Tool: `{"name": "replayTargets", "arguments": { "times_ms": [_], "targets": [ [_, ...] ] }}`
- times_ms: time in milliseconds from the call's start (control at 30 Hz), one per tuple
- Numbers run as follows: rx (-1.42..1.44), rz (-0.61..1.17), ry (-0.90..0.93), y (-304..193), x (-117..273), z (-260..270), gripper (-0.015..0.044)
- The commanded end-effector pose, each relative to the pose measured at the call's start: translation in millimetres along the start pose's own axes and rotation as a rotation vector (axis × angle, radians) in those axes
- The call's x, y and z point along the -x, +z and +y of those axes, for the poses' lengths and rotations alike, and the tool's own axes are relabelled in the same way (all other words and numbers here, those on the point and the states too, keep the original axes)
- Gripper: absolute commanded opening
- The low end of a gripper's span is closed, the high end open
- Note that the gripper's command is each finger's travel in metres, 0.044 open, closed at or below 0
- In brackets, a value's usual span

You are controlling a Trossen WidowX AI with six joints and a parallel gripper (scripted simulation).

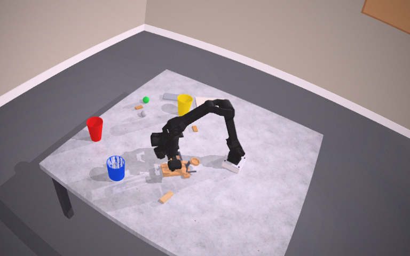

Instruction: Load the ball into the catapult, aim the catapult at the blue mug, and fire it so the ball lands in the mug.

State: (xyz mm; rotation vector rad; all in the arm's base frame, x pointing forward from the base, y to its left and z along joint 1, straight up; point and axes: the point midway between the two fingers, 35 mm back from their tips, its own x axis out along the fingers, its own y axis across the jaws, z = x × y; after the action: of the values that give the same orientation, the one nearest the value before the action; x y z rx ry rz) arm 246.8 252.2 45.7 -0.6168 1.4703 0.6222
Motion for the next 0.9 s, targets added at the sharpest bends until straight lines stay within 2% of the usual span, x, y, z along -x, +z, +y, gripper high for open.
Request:
{"name": "replayTargets", "arguments": {
  "times_ms": [0,133,233,267,400,600,667,700,833,867],
  "targets": [
    [0.000,-0.017,0.000,6.1,37.6,0.0,0.0440],
    [0.000,-0.015,0.000,0.7,93.4,0.0,0.0440],
    [0.000,-0.015,0.000,0.2,96.2,0.0,0.0440],
    [0.000,-0.018,0.000,3.0,78.9,-0.1,0.0440],
    [0.000,-0.018,0.000,3.2,80.8,-0.1,0.0440],
    [0.000,-0.036,0.000,3.6,139.7,-0.1,0.0440],
    [0.000,-0.039,0.000,2.7,146.9,-0.1,0.0440],
    [0.006,-0.016,0.000,4.2,121.6,-2.8,0.0414],
    [0.117,-0.017,-0.005,9.4,109.3,-58.0,0.0309],
    [0.151,-0.017,-0.007,9.2,105.6,-75.2,0.0300]
  ]
}}
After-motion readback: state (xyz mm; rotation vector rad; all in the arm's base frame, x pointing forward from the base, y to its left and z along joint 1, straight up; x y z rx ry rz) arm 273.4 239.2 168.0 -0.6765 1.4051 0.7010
